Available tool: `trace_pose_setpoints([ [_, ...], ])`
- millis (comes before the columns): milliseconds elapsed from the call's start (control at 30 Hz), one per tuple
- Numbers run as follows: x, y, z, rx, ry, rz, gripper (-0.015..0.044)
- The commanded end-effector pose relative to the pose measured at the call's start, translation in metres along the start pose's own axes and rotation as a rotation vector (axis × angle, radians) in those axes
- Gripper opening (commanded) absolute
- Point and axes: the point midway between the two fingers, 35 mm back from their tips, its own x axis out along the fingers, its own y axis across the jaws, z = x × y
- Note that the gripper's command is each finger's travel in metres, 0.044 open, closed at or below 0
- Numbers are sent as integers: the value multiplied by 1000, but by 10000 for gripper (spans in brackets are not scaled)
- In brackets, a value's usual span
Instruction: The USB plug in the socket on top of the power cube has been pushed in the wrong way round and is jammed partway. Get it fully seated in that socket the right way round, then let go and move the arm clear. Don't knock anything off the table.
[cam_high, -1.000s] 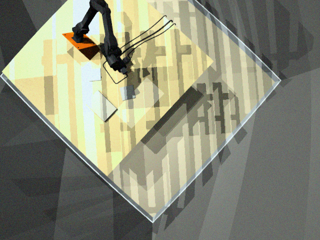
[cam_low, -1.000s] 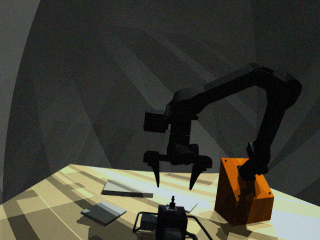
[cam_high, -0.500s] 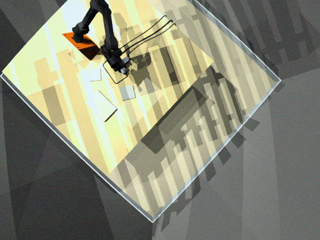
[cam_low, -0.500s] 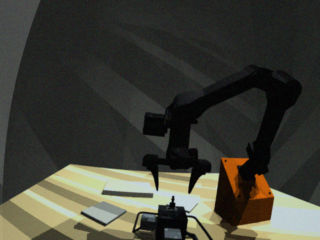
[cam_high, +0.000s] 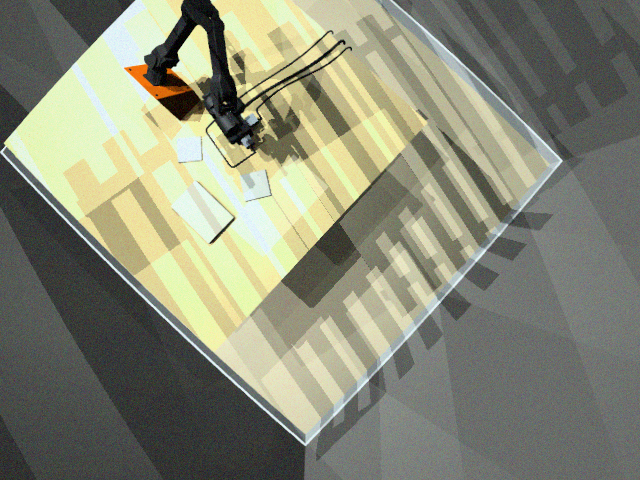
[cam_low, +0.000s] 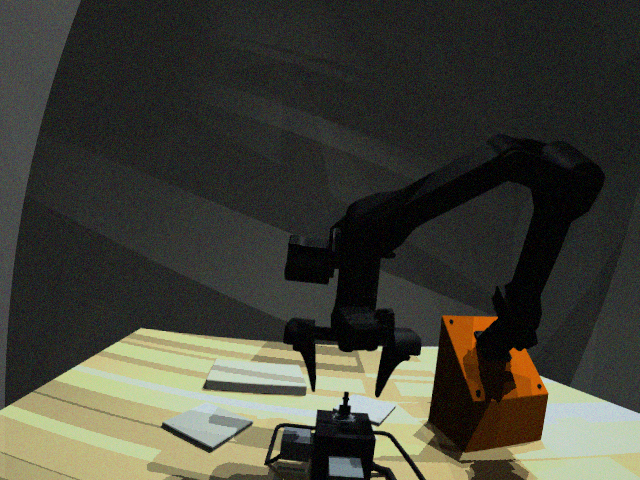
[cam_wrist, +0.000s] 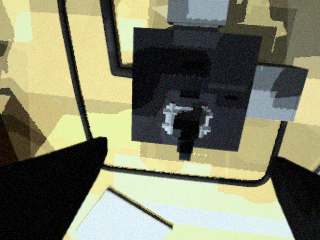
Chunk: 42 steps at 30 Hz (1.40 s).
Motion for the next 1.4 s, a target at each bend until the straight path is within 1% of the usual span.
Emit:
trace_pose_setpoints([
  [0,4,1,0,7,-4,4,440],
  [67,4,1,0,7,-4,4,440],
  [600,2,0,0,0,0,2,20],
  [700,2,0,0,0,0,2,0],
  [1367,0,1,0,2,0,2,0],
])
